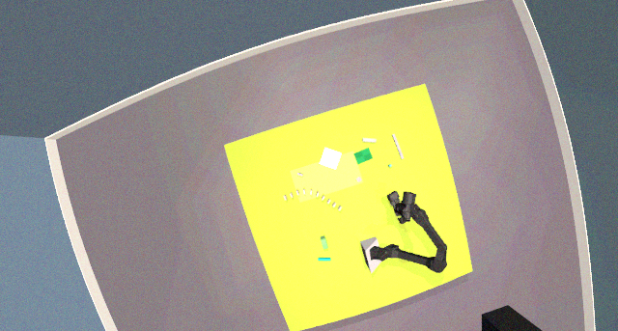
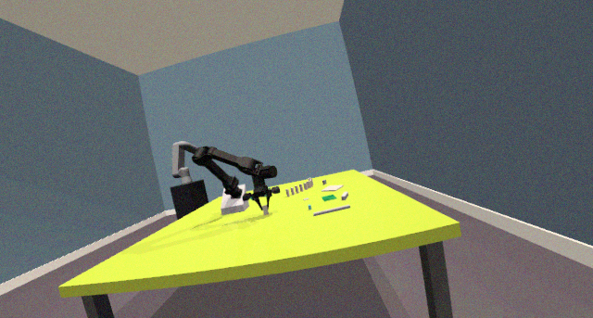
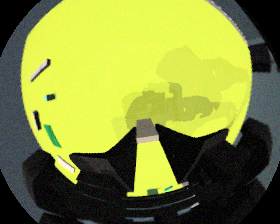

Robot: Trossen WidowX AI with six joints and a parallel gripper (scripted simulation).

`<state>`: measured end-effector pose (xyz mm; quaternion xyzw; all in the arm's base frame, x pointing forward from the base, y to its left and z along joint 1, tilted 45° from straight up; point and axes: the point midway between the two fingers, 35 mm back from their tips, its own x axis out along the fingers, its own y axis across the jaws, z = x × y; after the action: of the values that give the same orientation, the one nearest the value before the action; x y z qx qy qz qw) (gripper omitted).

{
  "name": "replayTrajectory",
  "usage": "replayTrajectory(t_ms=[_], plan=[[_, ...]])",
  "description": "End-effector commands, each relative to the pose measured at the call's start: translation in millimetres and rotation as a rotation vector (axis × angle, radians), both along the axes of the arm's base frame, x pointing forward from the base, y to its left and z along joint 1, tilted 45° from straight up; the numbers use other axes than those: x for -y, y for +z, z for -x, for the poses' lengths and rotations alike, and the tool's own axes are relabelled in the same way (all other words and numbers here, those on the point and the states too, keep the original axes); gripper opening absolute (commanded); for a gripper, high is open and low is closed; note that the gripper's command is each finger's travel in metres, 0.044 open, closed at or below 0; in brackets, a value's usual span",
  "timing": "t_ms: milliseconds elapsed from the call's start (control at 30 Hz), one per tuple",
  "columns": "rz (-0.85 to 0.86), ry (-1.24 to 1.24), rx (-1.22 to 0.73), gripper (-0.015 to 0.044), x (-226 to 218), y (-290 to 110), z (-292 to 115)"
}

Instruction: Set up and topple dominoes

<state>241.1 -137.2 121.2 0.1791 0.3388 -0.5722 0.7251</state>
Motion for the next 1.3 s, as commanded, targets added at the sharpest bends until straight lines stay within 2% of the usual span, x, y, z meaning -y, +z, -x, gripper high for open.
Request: replayTrajectory(t_ms=[0, 200, 433, 533, 867, 1067, 1267], plan=[[-0.003, 0.005, -0.002, 0.0107, 0, -1, -1], [-0.01, 0.005, -0.003, 0.0107, -8, 5, -2], [-0.019, -0.001, -0.007, 0.0107, -82, 75, 8], [-0.008, 0.0, -0.005, 0.0107, -94, 92, 15], [-0.006, 0.015, -0.019, 0.0107, -97, 92, 14], [0.029, 0.505, -0.463, 0.0107, -170, 37, -22], [0.085, 0.863, -0.805, 0.0107, -224, -10, -29]])
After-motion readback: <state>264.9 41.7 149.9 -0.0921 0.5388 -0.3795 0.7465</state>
